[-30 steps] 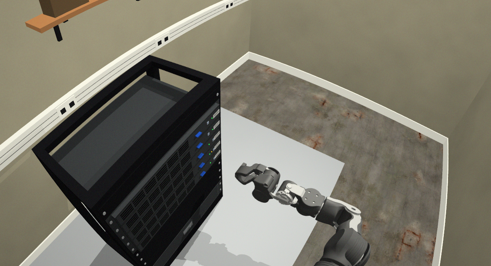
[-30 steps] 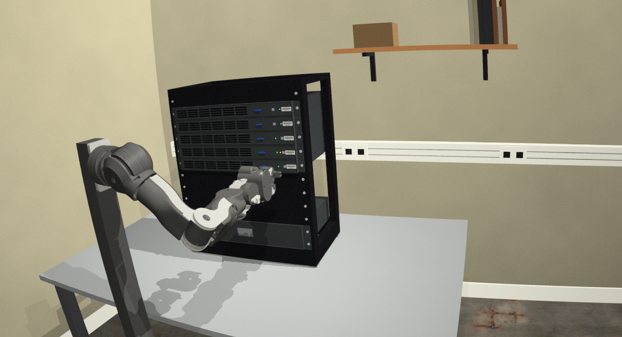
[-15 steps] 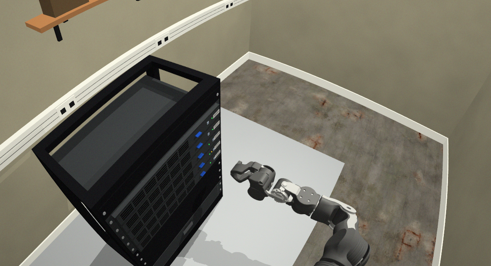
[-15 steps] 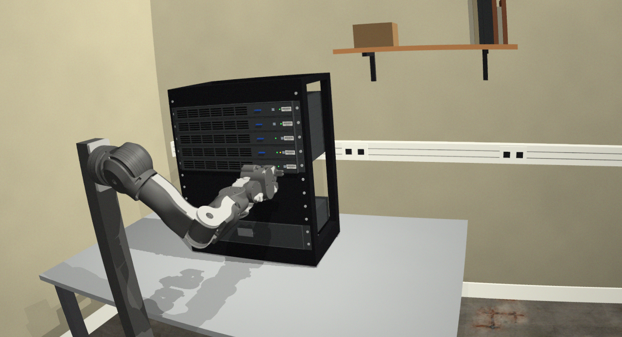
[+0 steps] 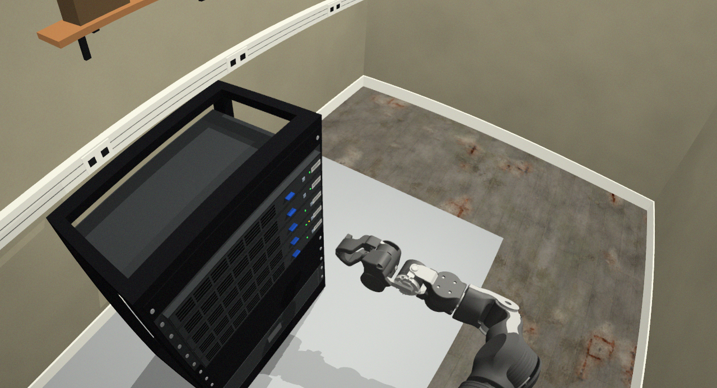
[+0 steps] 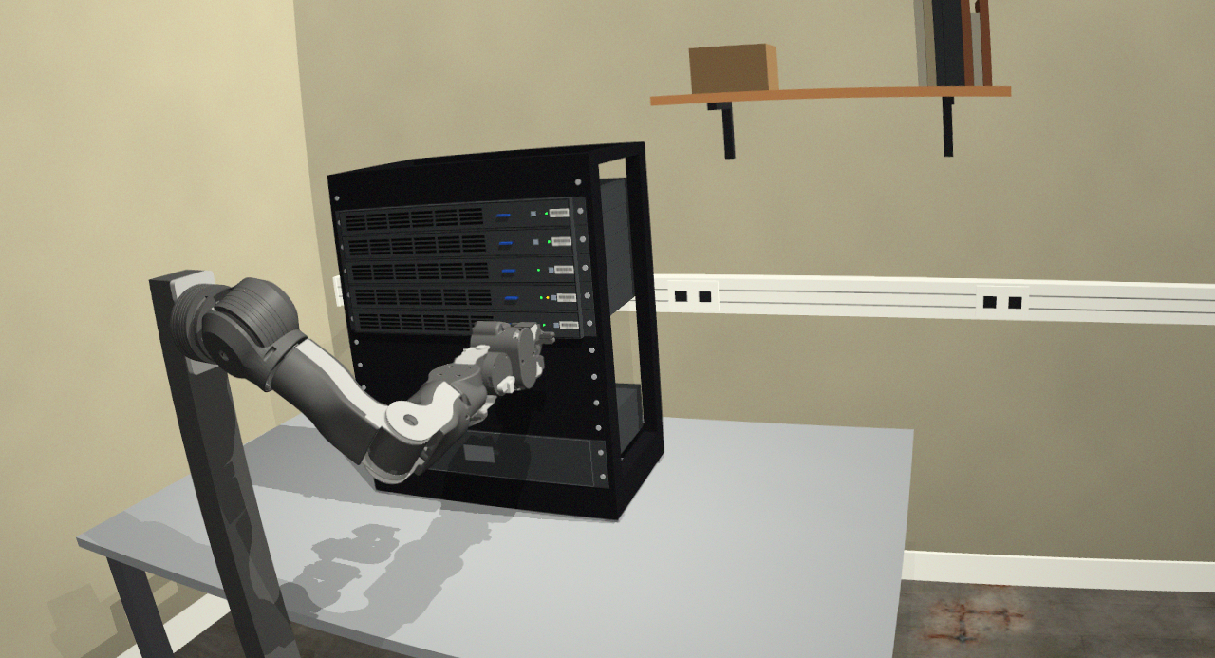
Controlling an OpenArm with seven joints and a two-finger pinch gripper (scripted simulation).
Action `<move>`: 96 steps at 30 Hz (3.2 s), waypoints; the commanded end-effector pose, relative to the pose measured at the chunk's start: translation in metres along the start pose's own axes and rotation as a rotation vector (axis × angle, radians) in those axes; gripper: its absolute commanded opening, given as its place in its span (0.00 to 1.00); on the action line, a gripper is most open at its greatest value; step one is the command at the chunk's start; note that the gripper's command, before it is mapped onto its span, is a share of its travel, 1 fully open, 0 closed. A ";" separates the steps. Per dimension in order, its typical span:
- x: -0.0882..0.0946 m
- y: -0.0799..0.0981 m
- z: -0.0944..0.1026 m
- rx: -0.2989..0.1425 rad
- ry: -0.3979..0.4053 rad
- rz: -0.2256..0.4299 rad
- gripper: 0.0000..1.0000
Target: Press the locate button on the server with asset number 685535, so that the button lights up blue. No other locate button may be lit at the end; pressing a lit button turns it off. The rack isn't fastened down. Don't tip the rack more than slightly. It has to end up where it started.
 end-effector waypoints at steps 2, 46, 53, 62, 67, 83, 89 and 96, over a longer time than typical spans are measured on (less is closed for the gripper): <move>-0.001 -0.002 -0.001 0.005 0.000 -0.004 0.00; -0.001 -0.039 -0.001 0.005 0.000 -0.004 0.00; -0.001 -0.047 -0.001 0.005 0.000 -0.004 0.00; -0.001 -0.055 -0.001 0.005 0.000 -0.004 0.00; -0.001 -0.059 -0.001 0.005 0.000 -0.004 0.00; -0.001 -0.067 -0.001 0.005 0.000 -0.004 0.00; -0.001 -0.068 -0.001 0.005 0.000 -0.004 0.00; -0.001 -0.068 -0.001 0.005 0.000 -0.004 0.00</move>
Point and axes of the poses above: the point where the finger pads meet when closed, its own y axis back along the fingers, its own x axis across the jaws, z = x × y, the point moved 7 cm from there along y, back along the fingers, and after that the axes turned 6 degrees about y, right-handed, at the moved point
